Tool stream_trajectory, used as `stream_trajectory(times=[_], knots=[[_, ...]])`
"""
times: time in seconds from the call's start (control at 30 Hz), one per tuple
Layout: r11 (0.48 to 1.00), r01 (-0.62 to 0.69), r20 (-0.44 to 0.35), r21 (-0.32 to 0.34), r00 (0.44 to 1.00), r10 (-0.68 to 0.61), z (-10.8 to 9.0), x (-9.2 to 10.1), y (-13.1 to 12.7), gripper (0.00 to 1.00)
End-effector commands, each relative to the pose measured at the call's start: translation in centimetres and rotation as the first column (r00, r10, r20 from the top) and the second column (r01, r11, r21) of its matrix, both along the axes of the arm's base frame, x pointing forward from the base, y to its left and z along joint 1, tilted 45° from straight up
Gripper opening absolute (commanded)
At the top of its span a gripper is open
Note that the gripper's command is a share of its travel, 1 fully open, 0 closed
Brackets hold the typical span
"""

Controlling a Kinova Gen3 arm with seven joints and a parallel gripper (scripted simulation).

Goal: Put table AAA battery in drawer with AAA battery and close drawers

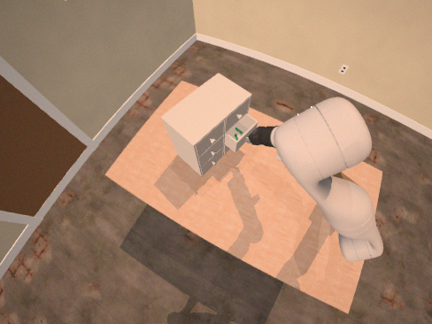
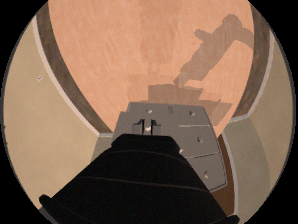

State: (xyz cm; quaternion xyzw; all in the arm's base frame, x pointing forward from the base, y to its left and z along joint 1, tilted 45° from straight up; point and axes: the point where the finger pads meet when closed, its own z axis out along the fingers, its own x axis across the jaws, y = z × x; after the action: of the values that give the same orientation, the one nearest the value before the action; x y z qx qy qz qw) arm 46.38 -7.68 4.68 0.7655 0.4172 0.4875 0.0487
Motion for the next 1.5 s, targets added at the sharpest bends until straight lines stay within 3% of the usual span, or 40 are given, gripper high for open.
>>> stream_trajectory(times=[0.0,1.47], knots=[[1.000,0.000,0.002,-0.002,1.000,0.000,0.1,0.2,-0.1,0.37],[1.000,0.000,0.002,-0.002,1.000,0.000,0.0,2.5,-0.6,0.37]])
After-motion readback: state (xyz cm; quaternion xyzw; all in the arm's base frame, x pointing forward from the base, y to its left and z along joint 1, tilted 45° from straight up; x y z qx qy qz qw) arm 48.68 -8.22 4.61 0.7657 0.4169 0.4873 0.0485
